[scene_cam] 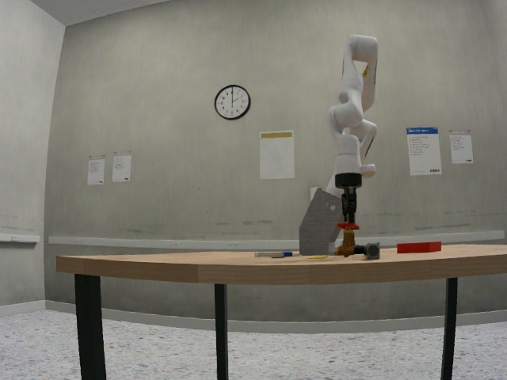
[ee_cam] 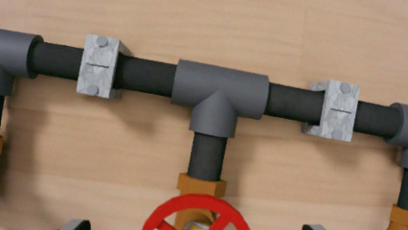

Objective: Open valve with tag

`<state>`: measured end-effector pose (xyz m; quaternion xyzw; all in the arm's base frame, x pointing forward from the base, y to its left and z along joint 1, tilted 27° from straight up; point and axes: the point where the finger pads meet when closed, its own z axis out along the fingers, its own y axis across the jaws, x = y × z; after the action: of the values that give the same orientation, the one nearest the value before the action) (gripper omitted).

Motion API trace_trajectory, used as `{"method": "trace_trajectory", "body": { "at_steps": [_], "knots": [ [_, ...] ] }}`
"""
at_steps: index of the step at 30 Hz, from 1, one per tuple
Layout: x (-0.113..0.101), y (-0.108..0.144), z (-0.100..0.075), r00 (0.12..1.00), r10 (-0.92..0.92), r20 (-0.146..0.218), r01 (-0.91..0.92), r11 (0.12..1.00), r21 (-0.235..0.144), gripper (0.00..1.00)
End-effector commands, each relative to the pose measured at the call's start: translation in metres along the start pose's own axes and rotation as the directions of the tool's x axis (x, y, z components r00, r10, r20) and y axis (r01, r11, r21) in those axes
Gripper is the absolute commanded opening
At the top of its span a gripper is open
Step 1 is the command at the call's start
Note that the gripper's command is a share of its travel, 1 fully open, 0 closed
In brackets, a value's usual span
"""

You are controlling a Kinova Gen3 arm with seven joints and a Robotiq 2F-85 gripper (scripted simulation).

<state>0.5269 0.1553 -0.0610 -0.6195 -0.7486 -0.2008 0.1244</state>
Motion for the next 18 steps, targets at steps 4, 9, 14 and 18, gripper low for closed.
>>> {"method": "trace_trajectory", "body": {
  "at_steps": [4,9,14,18],
  "knots": [
    [-0.0003,0.0009,-0.0010,1.000,0.001,0.001,-0.001,1.000,-0.002,0.52],
    [-0.0003,0.0009,-0.0010,1.000,0.001,0.001,-0.001,1.000,-0.002,0.52],
    [-0.0003,0.0009,-0.0010,1.000,0.001,0.001,-0.001,1.000,-0.002,0.52],
    [-0.0003,0.0009,-0.0010,1.000,0.001,0.001,-0.001,1.000,-0.002,0.52]
  ]
}}
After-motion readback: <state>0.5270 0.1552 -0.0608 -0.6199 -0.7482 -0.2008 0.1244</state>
